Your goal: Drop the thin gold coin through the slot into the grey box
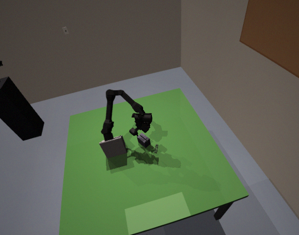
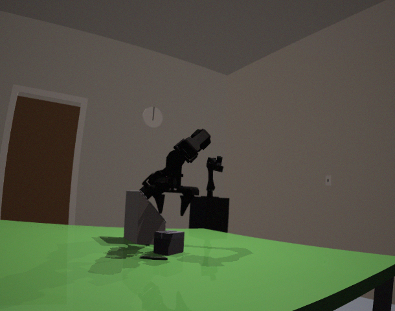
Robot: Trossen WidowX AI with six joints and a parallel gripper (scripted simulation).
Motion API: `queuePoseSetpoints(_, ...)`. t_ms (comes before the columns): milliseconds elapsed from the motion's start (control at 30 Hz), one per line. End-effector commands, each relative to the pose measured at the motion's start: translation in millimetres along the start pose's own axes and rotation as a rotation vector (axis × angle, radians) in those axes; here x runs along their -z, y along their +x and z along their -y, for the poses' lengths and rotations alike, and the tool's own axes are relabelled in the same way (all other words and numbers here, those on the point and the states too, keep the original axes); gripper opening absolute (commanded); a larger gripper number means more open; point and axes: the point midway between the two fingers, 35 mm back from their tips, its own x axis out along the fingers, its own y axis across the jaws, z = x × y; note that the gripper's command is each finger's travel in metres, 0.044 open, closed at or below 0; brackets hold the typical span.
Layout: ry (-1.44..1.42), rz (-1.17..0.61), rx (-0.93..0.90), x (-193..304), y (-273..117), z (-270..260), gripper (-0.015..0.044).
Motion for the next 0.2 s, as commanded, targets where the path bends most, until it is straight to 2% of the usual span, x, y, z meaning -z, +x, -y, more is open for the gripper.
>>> queuePoseSetpoints(0, -0.004, 0.0, 0.004, 0.5, -5.7, 0.3, 0.044)
queuePoseSetpoints(167, -0.004, 0.0, 0.004, 0.5, -5.7, 0.3, 0.044)
